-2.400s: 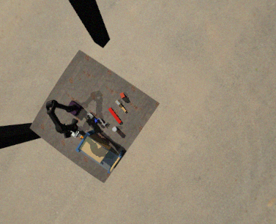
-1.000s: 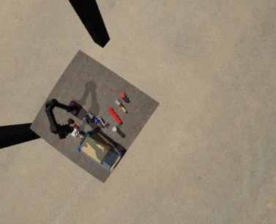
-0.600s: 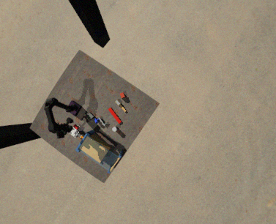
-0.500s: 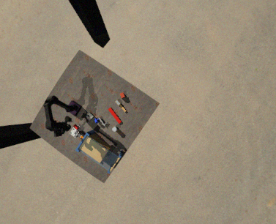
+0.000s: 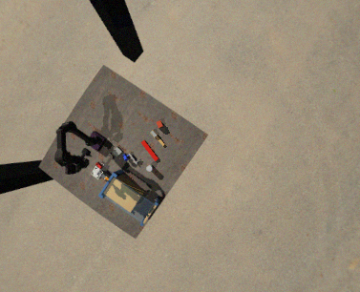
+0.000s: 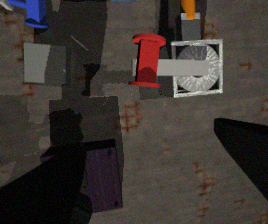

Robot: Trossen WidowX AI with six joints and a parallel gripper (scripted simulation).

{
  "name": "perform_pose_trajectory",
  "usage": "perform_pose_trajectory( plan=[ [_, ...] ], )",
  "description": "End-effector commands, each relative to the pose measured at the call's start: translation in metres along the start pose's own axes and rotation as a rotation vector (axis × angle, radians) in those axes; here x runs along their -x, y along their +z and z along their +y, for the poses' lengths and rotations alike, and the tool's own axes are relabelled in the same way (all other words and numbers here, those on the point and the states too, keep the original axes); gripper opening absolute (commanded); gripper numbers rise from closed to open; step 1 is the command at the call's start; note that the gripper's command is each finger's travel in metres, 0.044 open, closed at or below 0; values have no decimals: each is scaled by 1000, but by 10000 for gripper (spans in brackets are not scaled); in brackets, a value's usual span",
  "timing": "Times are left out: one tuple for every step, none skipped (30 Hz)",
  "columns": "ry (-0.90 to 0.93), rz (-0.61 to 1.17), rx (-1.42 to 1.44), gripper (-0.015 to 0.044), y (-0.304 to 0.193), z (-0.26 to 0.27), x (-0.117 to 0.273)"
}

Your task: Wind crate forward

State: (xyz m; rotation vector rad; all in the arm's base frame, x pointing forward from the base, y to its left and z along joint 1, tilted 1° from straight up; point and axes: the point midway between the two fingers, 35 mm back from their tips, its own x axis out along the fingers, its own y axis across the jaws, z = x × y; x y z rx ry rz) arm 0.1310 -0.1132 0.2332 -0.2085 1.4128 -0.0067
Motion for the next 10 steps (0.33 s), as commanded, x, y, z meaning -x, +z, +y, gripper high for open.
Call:
perform_pose_trajectory(
  plan=[
    [-1,0,-3,440,-1,1,1],
    [-1,0,-3,440,-1,1,1],
    [-1,0,-3,440,-1,1,1],
    [-1,0,-3,440,-1,1,1],
    [-1,0,0,440,1,-2,1],
    [1,3,0,440,3,-6,2],
    [3,8,1,440,8,-15,3],
    [6,14,1,440,13,-25,3],
    [10,19,2,440,17,-36,3],
    [13,25,2,440,22,-47,3]
  ],
)
